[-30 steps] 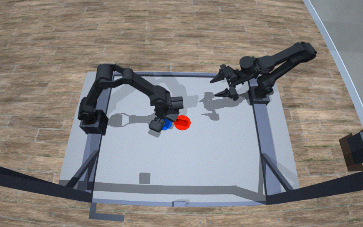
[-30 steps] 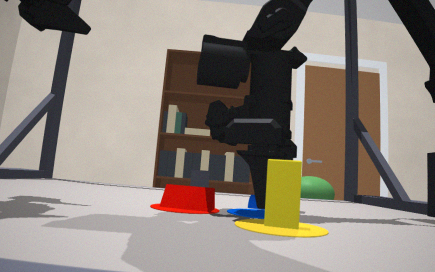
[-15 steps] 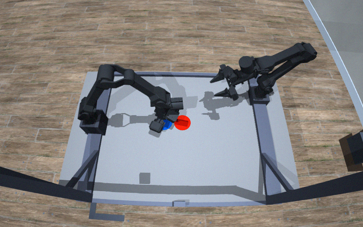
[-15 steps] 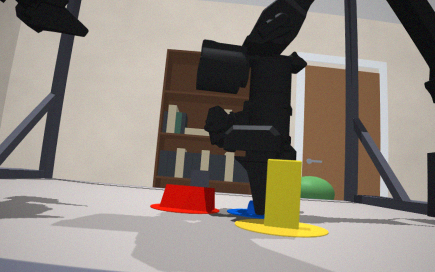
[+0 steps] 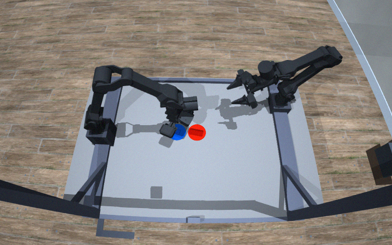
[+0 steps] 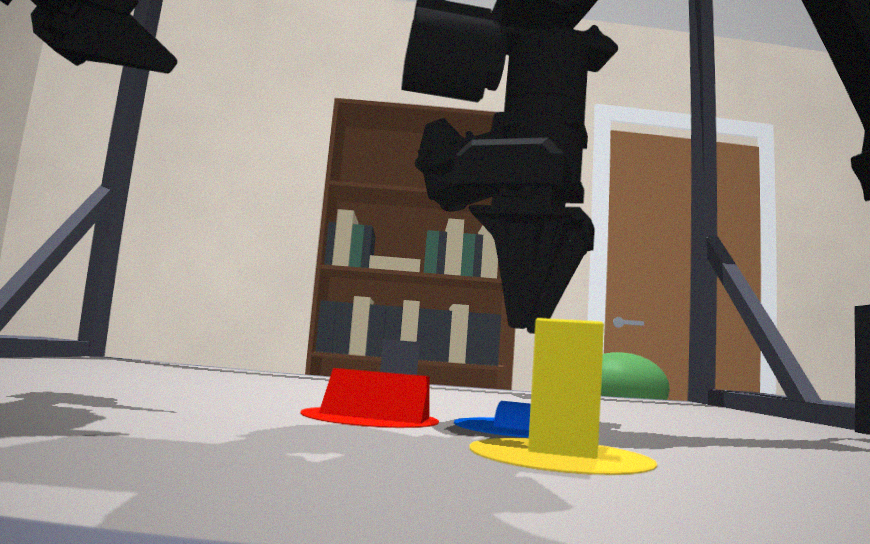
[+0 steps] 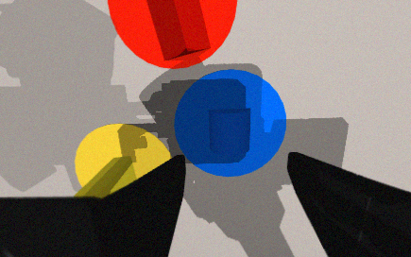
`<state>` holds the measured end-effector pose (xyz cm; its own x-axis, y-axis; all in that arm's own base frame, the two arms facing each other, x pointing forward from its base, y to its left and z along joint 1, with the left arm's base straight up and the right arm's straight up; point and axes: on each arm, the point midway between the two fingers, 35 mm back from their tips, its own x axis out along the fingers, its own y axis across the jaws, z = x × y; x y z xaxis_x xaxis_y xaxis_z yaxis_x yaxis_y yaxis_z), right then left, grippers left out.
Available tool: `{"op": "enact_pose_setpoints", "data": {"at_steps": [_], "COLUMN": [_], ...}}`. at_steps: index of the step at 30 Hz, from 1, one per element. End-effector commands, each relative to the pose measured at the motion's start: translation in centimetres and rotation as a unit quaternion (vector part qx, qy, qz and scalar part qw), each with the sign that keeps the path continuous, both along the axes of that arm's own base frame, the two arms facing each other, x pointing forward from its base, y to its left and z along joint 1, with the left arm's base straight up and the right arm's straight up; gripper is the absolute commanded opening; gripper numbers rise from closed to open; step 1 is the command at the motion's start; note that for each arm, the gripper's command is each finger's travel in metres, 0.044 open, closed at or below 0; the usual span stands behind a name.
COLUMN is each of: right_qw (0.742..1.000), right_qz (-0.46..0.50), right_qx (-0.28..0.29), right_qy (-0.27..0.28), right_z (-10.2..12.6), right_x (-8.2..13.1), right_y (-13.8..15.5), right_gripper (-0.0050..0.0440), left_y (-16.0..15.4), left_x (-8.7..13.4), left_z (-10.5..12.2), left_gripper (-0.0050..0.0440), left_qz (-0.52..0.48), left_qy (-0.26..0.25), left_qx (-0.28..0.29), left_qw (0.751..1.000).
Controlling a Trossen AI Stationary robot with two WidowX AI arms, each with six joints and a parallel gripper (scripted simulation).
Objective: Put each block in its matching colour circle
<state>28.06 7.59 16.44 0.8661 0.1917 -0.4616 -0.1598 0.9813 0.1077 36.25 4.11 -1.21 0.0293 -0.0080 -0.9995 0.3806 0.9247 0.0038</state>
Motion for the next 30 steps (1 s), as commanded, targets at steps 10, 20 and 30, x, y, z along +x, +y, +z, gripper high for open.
{"op": "enact_pose_setpoints", "data": {"at_steps": [10, 20, 30], "right_qw": [0.996, 0.995, 0.995], "right_qz": [0.003, 0.005, 0.003], "right_qx": [0.023, 0.026, 0.026], "right_qy": [-0.091, -0.099, -0.095], "right_z": [6.6, 7.8, 7.3], "right_x": [2.3, 2.6, 2.5], "right_y": [0.3, 0.4, 0.3], "right_gripper": [0.04, 0.04, 0.04], "left_y": [0.3, 0.3, 0.3], "left_x": [-2.6, -3.0, -2.8], "left_z": [5.9, 6.3, 6.2], "left_gripper": [0.0266, 0.0266, 0.0266], "left_qz": [-0.002, -0.003, -0.002], "left_qy": [-0.146, -0.162, -0.159], "left_qx": [-0.054, -0.06, -0.059], "left_qw": [0.988, 0.985, 0.985]}}
